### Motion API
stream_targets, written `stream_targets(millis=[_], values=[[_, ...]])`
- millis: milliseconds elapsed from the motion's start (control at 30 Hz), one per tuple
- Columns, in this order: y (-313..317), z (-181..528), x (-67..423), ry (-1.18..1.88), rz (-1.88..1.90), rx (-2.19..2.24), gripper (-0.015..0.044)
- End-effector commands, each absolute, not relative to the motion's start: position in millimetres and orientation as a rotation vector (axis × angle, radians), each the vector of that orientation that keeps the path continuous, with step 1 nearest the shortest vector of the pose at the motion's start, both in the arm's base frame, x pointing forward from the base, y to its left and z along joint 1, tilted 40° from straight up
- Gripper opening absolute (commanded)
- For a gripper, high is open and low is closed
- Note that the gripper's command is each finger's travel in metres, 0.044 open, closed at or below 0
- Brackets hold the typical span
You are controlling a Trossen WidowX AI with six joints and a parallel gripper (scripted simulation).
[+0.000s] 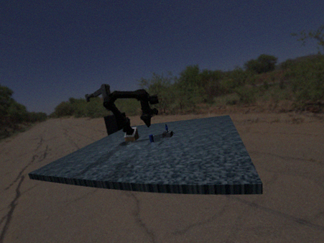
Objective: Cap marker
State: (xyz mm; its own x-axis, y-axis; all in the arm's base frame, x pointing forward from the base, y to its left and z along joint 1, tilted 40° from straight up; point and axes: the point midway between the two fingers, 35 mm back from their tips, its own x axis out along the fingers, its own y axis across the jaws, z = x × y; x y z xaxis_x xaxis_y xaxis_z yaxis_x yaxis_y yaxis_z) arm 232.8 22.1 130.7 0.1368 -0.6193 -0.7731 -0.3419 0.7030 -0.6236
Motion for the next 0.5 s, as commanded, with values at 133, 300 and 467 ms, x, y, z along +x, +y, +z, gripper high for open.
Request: stream_targets(millis=[133,300,467], values=[[-0.8,102.9,236.1,1.478,-0.236,-0.86,0.0248],[-3.6,99.2,237.6,1.478,-0.236,-0.86,0.0248],[-9.8,91.5,240.5,1.477,-0.237,-0.861,0.0248]])
